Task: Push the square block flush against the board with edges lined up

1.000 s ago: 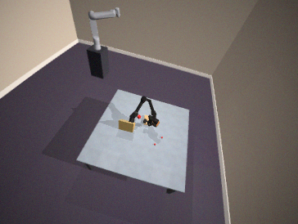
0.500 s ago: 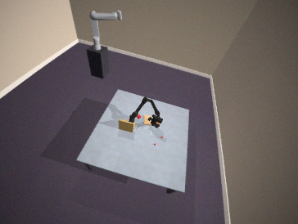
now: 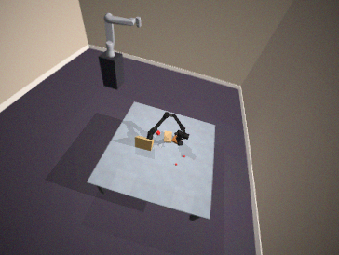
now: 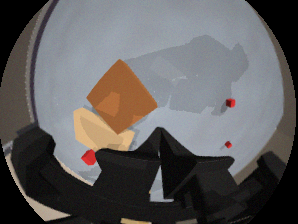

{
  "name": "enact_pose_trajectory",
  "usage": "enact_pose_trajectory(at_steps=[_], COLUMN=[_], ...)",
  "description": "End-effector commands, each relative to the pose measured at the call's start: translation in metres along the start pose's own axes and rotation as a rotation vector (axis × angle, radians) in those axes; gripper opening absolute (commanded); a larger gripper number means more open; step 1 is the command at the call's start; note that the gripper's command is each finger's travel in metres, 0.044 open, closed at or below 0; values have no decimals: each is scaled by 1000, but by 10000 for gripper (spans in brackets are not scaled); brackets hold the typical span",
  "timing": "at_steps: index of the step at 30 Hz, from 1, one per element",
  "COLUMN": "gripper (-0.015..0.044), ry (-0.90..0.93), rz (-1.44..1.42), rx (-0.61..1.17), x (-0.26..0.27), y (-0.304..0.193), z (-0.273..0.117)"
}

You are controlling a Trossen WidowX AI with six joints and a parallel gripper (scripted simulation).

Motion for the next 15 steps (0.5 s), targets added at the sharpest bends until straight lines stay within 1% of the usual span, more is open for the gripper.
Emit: enact_pose_trajectory(at_steps=[1,15], gripper=[0,0], ry=[3,10], rz=[110,569], rx=[-4,-3], x=[-1,-3], y=[12,56], z=[0,4])
Point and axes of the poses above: the point midway between the two fingers, 35 mm back from their tips, its own z axis out along the fingers, its own x axis across the jaws, y = z × x, the point moved 3 cm from there along -z, back along the fingers, and after that the axes turned 15 degrees about -z, right-handed, at the moved point
